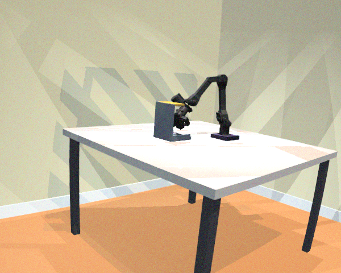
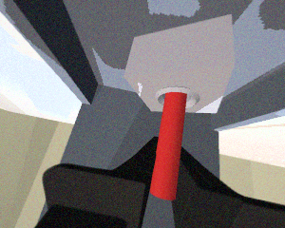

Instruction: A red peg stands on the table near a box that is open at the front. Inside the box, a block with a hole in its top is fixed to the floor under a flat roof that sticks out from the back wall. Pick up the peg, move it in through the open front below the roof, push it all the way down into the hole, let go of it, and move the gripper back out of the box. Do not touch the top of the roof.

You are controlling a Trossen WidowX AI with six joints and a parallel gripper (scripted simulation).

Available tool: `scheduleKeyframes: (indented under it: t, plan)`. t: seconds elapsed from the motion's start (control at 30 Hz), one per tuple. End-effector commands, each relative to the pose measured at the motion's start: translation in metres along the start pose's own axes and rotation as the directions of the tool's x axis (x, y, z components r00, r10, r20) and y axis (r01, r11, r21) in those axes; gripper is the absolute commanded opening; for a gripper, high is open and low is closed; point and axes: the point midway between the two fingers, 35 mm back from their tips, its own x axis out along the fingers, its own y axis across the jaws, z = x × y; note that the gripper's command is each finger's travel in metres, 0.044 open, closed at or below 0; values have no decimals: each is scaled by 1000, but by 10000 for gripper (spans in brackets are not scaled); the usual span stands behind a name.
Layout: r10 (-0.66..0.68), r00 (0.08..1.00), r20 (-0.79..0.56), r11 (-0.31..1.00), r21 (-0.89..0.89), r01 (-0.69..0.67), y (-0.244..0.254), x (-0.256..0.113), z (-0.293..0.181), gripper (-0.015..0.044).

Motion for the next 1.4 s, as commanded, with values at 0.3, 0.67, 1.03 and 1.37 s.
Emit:
scheduleKeyframes:
  t: [0.3,0.67,1.03,1.37]
  plan:
    - [-1,1000,3,1000,2,1,0,-2,2,220]
    - [-2,1000,17,1000,8,2,-4,-27,22,220]
    - [-2,1000,23,1000,10,2,-9,-54,44,220]
    - [-2,1000,26,1000,9,2,-7,-80,41,404]
